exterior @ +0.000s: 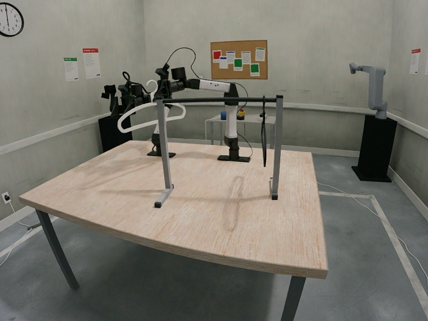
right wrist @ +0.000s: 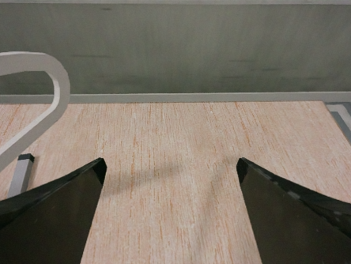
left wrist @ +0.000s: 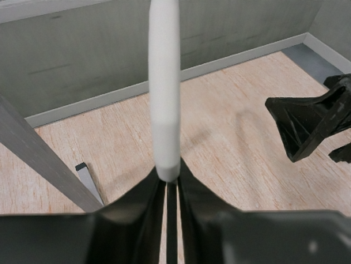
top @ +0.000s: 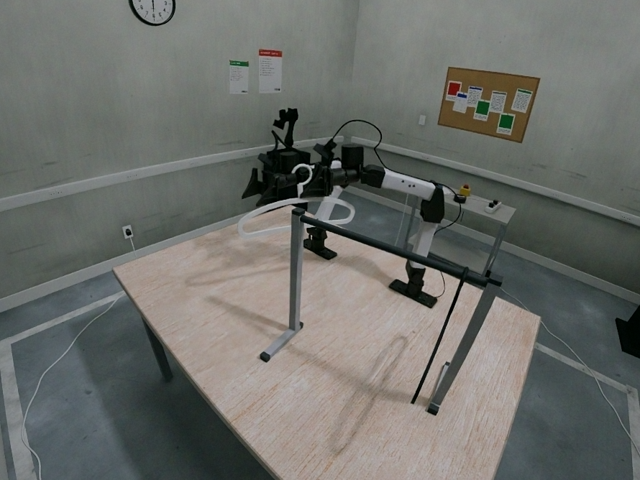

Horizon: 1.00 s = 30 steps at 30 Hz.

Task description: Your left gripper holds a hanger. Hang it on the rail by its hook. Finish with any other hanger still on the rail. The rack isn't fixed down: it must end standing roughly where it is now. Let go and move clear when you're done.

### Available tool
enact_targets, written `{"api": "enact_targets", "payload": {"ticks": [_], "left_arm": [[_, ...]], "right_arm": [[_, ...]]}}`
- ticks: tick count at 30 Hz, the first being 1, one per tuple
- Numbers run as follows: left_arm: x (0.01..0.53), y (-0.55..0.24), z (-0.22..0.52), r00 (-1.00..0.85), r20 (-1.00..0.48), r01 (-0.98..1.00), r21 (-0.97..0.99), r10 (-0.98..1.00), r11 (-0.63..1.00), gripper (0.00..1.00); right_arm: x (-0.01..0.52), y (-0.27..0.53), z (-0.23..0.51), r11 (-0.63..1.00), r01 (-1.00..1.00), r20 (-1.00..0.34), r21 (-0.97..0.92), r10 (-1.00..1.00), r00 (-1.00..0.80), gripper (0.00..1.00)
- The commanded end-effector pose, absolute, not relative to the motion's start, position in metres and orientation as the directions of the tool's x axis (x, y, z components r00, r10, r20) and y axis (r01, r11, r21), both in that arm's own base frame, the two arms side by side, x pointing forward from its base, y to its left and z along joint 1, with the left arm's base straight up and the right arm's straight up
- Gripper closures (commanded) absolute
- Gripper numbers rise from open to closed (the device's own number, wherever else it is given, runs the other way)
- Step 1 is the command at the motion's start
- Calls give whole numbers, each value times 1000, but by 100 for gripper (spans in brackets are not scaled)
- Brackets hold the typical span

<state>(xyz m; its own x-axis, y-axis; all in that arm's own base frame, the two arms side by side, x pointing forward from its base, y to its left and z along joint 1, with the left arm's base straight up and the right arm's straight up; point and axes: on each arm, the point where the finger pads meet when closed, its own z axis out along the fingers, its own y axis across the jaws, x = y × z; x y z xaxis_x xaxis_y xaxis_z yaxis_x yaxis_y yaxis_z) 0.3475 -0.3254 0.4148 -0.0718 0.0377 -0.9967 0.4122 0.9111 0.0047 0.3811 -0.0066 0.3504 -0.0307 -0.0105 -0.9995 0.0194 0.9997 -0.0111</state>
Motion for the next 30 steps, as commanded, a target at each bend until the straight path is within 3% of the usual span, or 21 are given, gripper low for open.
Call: {"api": "enact_targets", "payload": {"ticks": [1, 30], "left_arm": [[346, -323, 423, -59, -998, 411, -7, 19, 911, 100], [337, -305, 431, -26, -1000, 373, 0, 10, 928, 98]], "right_arm": [[380, -7, 358, 1000, 21, -1000, -12, -12, -10, 0], [380, -7, 358, 1000, 21, -1000, -12, -12, -10, 0]]}}
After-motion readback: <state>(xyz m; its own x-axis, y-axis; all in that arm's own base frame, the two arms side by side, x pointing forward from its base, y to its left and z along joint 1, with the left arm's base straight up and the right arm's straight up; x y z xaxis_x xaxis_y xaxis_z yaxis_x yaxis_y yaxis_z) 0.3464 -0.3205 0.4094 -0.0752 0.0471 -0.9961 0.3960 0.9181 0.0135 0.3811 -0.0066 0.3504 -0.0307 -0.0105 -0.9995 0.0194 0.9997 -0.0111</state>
